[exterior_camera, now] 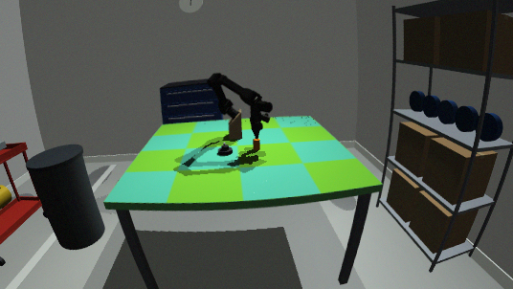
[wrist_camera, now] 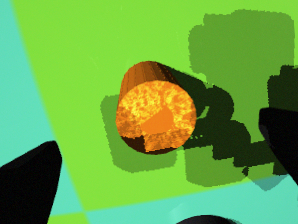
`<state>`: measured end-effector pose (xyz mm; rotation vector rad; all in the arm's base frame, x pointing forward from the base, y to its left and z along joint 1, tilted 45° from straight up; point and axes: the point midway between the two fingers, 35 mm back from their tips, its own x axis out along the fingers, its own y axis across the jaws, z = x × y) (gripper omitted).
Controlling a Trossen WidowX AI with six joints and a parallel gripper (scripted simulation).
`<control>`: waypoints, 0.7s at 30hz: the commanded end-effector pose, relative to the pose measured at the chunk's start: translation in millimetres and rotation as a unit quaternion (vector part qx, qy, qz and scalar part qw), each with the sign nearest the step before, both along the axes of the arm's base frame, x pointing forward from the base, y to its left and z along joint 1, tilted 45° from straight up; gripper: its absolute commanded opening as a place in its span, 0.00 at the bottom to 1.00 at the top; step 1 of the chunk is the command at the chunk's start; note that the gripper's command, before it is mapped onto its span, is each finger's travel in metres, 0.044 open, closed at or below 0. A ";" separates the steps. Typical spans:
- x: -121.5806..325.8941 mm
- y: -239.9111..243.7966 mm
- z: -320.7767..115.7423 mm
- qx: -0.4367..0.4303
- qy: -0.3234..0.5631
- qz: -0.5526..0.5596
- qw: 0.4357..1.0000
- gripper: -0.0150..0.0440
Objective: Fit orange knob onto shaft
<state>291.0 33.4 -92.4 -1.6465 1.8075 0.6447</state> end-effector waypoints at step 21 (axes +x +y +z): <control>-0.5 -27.4 -27.1 -0.001 0.002 0.001 1.000 1.00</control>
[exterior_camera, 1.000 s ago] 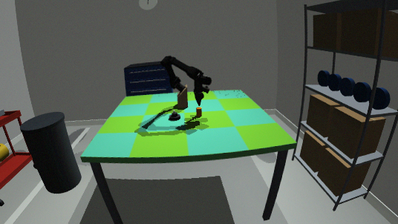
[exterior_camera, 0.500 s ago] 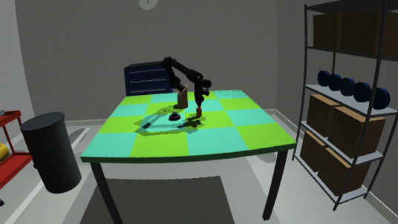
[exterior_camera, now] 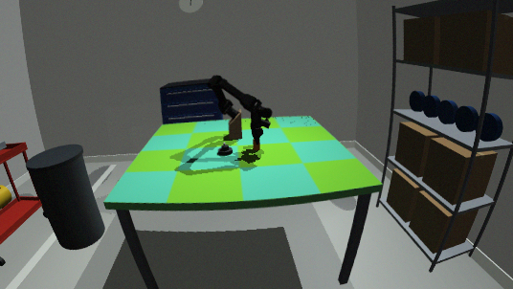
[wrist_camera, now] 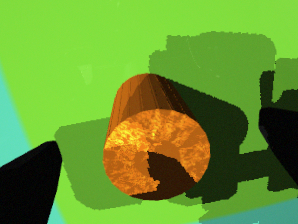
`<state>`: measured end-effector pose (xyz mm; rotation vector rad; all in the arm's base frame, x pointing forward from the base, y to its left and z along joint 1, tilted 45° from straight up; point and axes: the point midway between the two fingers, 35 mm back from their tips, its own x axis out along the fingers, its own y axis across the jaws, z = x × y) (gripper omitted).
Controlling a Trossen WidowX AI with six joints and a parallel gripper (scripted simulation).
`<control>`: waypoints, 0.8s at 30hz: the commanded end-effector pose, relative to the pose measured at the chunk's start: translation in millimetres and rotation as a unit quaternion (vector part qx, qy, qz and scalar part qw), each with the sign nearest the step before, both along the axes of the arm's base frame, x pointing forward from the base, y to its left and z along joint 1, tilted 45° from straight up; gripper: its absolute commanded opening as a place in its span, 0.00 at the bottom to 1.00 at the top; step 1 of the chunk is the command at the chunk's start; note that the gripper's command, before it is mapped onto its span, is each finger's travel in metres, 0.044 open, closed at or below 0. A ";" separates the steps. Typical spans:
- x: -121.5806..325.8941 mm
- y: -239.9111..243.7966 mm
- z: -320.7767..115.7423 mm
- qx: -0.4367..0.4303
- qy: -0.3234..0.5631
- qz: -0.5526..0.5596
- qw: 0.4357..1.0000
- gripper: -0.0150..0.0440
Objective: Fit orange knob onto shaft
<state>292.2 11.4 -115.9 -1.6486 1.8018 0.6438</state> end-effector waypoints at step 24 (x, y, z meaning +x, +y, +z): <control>-5.1 -27.9 -24.4 -0.004 0.004 0.000 1.000 0.87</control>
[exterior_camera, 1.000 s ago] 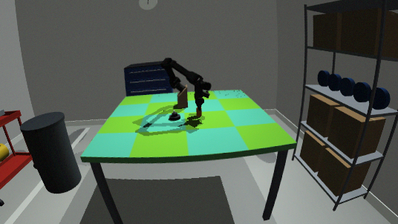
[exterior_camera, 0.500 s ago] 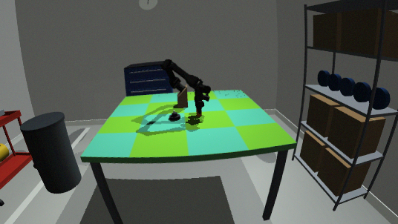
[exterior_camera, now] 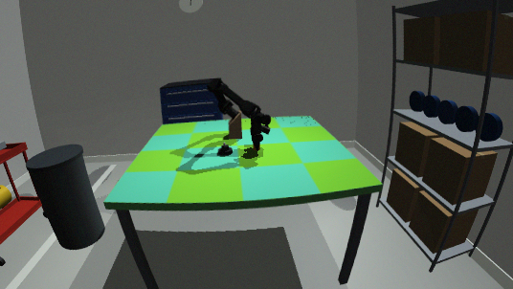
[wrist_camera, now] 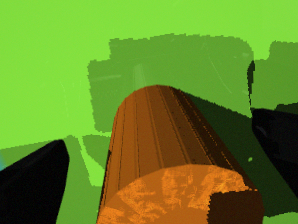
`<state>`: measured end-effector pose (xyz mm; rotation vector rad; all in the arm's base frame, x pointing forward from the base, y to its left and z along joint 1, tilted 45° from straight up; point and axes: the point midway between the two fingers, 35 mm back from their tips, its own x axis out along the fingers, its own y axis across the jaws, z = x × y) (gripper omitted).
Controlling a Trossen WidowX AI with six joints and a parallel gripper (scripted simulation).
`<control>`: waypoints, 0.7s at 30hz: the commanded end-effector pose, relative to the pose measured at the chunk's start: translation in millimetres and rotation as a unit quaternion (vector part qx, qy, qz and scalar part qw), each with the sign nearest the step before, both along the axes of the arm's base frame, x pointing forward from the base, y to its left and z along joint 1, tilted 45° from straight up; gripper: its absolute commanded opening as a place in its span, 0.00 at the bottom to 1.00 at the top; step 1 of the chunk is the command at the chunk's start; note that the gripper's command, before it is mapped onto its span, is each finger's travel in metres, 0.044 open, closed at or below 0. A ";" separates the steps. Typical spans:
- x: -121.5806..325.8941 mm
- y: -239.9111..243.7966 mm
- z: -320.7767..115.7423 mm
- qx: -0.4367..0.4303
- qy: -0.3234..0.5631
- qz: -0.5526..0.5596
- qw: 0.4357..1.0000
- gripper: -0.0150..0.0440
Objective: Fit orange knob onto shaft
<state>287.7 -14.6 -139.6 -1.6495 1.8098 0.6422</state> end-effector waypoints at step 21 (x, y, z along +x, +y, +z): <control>3.6 10.2 8.9 0.001 0.001 0.001 1.000 0.25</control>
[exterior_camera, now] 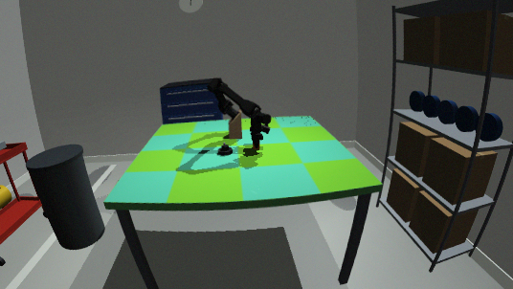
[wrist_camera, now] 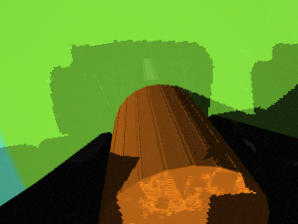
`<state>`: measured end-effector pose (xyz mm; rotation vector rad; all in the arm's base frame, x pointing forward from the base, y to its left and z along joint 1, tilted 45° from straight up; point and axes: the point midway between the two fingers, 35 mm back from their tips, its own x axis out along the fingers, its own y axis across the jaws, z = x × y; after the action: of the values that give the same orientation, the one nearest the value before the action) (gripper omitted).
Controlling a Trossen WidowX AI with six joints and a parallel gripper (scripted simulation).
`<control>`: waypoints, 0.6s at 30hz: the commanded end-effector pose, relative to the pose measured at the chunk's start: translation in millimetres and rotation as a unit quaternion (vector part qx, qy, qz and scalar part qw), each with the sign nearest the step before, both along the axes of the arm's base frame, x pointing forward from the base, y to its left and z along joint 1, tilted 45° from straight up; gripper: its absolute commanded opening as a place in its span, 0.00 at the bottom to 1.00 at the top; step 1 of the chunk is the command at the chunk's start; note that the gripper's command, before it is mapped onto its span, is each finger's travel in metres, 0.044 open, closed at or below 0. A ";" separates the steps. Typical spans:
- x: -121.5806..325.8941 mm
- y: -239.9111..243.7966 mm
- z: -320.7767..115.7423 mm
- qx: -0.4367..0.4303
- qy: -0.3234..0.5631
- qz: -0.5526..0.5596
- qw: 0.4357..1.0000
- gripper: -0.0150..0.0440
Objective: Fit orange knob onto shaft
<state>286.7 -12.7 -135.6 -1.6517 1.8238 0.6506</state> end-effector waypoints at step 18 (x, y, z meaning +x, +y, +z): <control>13.4 48.6 40.4 0.007 -0.006 0.003 1.000 0.25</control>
<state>297.7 27.6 -101.6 -1.6502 1.8113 0.6561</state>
